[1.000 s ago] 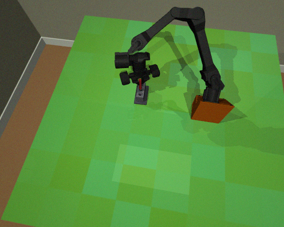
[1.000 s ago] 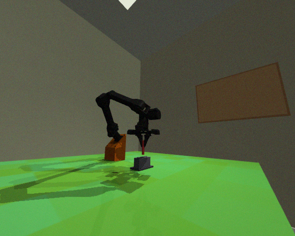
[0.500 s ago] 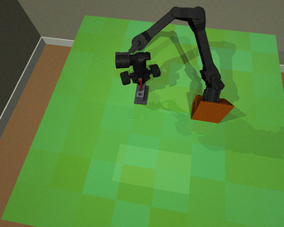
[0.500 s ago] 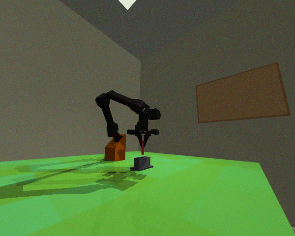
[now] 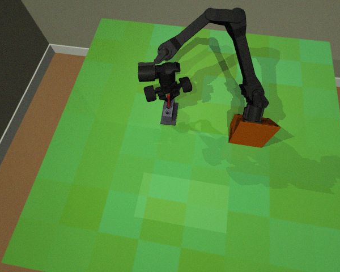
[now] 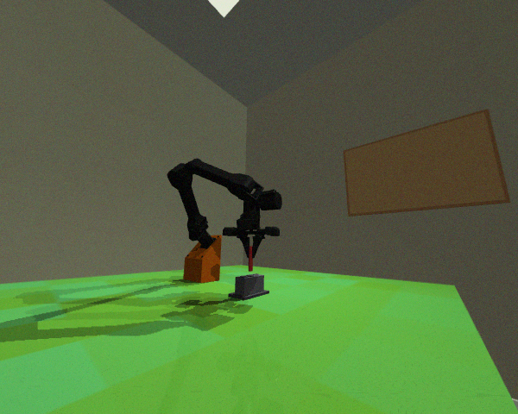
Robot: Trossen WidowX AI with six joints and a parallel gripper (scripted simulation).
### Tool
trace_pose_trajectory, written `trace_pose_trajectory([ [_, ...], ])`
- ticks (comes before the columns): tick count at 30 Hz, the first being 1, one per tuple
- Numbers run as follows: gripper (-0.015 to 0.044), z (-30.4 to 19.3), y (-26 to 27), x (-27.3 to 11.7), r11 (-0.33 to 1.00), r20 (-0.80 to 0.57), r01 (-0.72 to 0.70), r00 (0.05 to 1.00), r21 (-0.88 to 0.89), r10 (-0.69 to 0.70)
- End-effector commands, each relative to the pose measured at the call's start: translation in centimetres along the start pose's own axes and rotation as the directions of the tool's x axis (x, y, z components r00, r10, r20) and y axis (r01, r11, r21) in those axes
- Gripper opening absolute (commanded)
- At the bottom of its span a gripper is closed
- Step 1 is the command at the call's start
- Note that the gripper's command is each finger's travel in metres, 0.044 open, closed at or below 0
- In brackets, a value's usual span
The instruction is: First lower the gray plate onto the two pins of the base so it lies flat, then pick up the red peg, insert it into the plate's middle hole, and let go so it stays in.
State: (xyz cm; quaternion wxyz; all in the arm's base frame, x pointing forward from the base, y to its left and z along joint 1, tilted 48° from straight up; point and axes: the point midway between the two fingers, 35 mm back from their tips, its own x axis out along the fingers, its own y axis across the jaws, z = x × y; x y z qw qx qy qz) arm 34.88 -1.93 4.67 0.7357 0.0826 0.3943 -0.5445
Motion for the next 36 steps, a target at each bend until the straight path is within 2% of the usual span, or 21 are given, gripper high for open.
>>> trace_pose_trajectory([
  [1,0.0000,0.00,0.00,0.00,1.000,0.000,0.000,1.000,0.000,0.000],
  [36,0.0000,0.23,-0.08,0.79,1.000,0.002,0.000,1.000,-0.001,0.000],
])
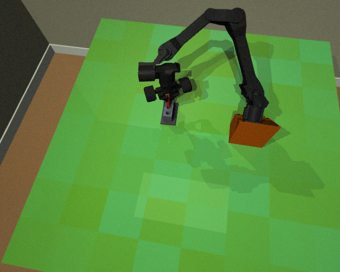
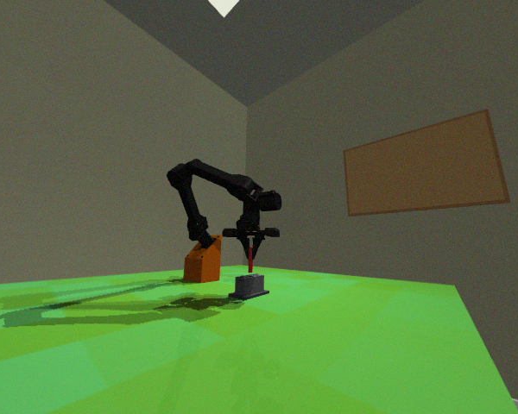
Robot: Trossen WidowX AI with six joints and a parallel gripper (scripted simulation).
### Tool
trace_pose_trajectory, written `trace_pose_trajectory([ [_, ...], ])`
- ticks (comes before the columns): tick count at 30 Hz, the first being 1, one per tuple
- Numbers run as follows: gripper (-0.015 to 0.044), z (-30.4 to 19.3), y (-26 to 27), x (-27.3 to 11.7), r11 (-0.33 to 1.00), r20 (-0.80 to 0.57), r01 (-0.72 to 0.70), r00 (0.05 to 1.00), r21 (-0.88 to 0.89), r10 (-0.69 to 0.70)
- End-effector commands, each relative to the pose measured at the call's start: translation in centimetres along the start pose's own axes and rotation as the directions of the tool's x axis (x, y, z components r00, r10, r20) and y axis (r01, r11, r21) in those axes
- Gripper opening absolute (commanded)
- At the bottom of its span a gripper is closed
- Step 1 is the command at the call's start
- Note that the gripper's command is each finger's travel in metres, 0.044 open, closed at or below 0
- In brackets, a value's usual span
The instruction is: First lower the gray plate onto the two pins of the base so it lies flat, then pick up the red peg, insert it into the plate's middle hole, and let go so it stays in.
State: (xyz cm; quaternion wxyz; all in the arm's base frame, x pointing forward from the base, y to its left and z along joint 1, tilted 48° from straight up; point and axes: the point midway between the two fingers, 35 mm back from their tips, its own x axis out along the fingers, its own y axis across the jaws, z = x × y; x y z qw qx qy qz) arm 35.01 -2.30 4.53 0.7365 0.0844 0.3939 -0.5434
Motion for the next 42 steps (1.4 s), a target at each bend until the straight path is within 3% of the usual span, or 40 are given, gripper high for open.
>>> trace_pose_trajectory([
  [1,0.0000,0.09,-0.10,0.56,1.000,0.003,0.004,1.000,-0.002,-0.004],
  [42,0.0000,0.10,-0.06,1.45,1.000,0.003,-0.001,1.000,0.000,0.001],
])
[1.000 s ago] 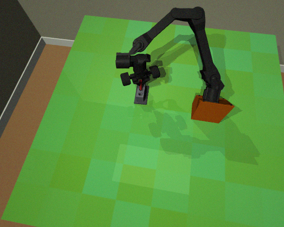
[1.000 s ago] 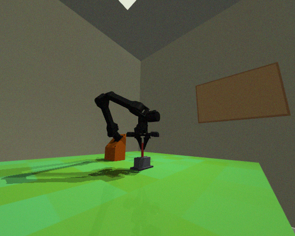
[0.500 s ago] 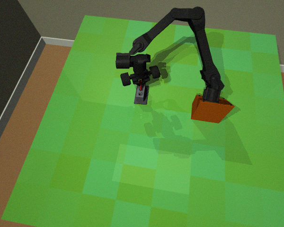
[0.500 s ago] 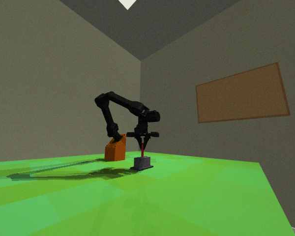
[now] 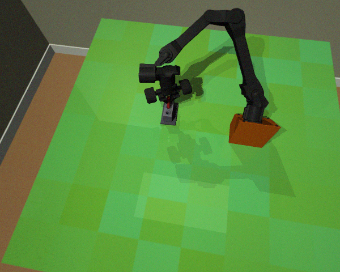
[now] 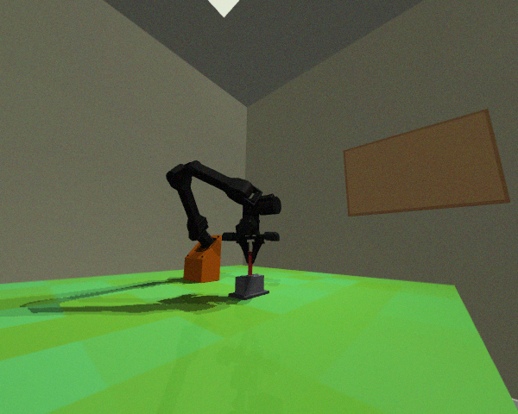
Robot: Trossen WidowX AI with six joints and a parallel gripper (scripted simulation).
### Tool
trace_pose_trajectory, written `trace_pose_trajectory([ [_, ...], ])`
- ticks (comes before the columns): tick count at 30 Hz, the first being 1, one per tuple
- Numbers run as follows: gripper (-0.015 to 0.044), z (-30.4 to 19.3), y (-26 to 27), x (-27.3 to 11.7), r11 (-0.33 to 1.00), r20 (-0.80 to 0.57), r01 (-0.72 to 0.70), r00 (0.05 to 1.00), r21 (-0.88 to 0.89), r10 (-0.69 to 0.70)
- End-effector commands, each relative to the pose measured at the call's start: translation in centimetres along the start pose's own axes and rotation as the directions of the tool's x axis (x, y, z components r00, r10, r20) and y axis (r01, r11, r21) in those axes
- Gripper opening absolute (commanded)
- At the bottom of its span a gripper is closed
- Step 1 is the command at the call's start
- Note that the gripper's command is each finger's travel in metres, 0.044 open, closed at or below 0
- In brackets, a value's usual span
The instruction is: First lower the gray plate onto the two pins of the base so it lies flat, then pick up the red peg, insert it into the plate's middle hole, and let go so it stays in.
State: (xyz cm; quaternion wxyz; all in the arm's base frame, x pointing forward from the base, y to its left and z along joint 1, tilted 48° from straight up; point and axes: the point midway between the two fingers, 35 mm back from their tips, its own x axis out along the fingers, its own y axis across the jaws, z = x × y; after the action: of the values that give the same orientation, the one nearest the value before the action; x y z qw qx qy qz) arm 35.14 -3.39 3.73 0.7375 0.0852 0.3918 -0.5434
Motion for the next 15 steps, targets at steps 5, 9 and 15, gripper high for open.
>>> trace_pose_trajectory([
  [5,0.0000,0.00,0.00,0.00,1.000,0.000,0.000,1.000,0.000,0.000],
  [9,0.0026,0.00,0.00,0.00,1.000,0.000,0.000,1.000,0.000,0.000],
  [15,0.0150,0.00,0.00,0.00,1.000,0.000,0.000,1.000,0.000,0.000],
])
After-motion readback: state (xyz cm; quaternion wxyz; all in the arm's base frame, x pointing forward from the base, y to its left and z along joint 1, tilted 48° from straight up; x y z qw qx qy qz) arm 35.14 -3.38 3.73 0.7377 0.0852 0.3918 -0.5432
